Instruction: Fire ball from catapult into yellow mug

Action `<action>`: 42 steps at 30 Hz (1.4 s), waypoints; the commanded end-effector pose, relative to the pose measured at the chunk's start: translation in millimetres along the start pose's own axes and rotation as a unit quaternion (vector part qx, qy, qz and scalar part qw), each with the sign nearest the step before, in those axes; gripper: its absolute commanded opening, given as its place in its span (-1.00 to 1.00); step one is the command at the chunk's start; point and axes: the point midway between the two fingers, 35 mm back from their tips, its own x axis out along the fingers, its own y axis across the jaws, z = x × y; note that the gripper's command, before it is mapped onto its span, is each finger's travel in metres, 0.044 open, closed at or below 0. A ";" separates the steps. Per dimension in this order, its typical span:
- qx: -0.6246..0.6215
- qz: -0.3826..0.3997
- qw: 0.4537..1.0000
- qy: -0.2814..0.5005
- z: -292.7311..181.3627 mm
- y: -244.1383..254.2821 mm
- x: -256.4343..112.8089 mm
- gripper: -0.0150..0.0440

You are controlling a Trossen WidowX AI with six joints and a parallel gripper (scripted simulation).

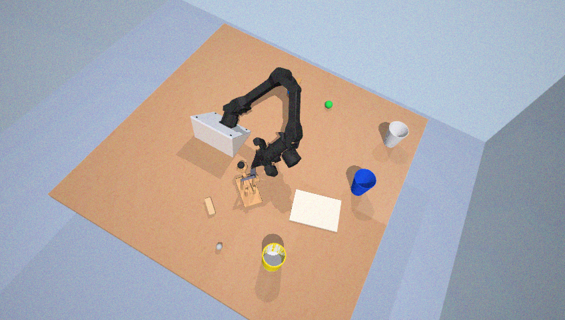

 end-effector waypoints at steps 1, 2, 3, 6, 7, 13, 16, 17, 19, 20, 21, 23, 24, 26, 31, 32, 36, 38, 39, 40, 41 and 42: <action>0.001 0.003 1.000 -0.002 5.7 1.9 6.9 -0.49; 0.001 0.003 1.000 -0.002 6.7 2.3 8.1 -0.49; 0.001 0.003 1.000 -0.002 7.7 2.6 9.3 -0.49; 0.001 0.003 1.000 -0.002 9.2 3.1 11.1 -0.49; 0.001 0.003 1.000 -0.002 10.8 3.3 12.8 -0.49; 0.001 0.003 1.000 -0.002 22.0 4.9 25.1 -0.49; 0.001 0.003 1.000 -0.002 19.6 2.3 14.7 -0.49; 0.001 0.002 1.000 -0.002 16.1 -0.5 1.6 -0.49; 0.000 0.000 1.000 -0.001 5.7 -4.5 -32.3 -0.49; 0.000 -0.001 1.000 -0.001 -0.3 -4.7 -49.5 -0.49; 0.000 -0.002 1.000 -0.001 -6.4 -3.9 -65.5 -0.49; 0.000 -0.003 1.000 0.000 -14.9 -1.3 -86.4 -0.49; 0.000 -0.003 1.000 0.000 -19.7 0.8 -97.5 -0.49; 0.000 -0.003 1.000 0.000 -23.8 2.9 -106.7 -0.49; 0.011 -0.007 1.000 -0.007 -15.9 -4.3 -91.8 -0.31; 0.024 -0.011 1.000 -0.013 -16.3 -8.3 -91.6 -0.22; 0.084 -0.027 0.995 -0.039 -19.1 -27.7 -90.9 0.13; 0.114 -0.034 0.992 -0.052 -20.9 -37.3 -90.6 0.31; 0.129 -0.038 0.989 -0.059 -21.9 -42.2 -90.5 0.40; 0.144 -0.041 0.987 -0.066 -23.1 -47.0 -90.4 0.49; 0.158 -0.045 0.984 -0.072 -24.2 -51.9 -90.3 0.58; 0.173 -0.048 0.981 -0.079 -25.5 -56.7 -90.2 0.67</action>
